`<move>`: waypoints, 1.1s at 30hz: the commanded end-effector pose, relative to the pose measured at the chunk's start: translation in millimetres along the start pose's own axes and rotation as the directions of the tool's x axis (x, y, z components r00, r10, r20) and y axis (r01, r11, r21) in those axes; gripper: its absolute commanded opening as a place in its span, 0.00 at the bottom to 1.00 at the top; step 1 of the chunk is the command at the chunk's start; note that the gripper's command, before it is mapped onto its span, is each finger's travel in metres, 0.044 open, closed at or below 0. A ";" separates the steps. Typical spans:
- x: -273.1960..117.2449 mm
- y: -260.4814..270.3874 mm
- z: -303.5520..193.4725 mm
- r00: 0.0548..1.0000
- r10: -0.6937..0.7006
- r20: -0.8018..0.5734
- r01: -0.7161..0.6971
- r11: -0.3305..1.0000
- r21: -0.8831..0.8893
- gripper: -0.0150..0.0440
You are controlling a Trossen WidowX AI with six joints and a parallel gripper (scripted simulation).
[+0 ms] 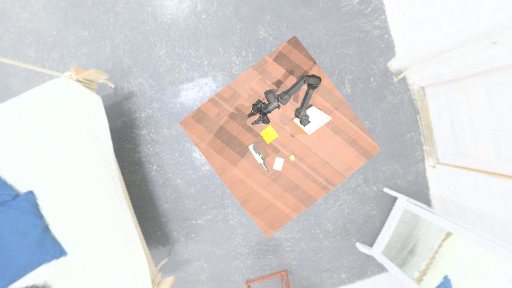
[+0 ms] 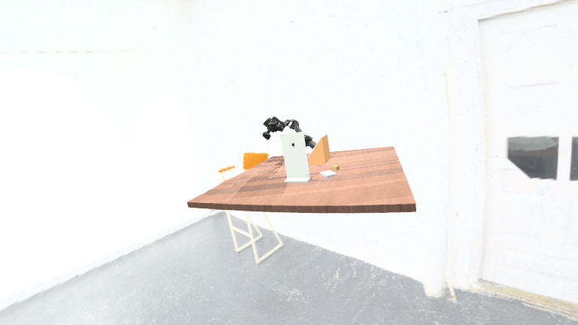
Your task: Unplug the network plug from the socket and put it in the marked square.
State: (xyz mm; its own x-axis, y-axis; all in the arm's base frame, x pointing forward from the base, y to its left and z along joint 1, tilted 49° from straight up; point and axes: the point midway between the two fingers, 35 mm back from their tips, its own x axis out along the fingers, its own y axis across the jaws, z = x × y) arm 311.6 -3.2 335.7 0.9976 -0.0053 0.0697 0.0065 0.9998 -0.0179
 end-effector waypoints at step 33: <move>47.7 43.3 -159.1 0.989 0.083 -0.123 -0.025 0.911 0.412 0.52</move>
State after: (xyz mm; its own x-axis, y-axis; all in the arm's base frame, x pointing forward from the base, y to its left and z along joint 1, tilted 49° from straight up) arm 371.6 35.0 199.1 0.9969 0.0751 -0.0243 -0.0612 0.9295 0.3636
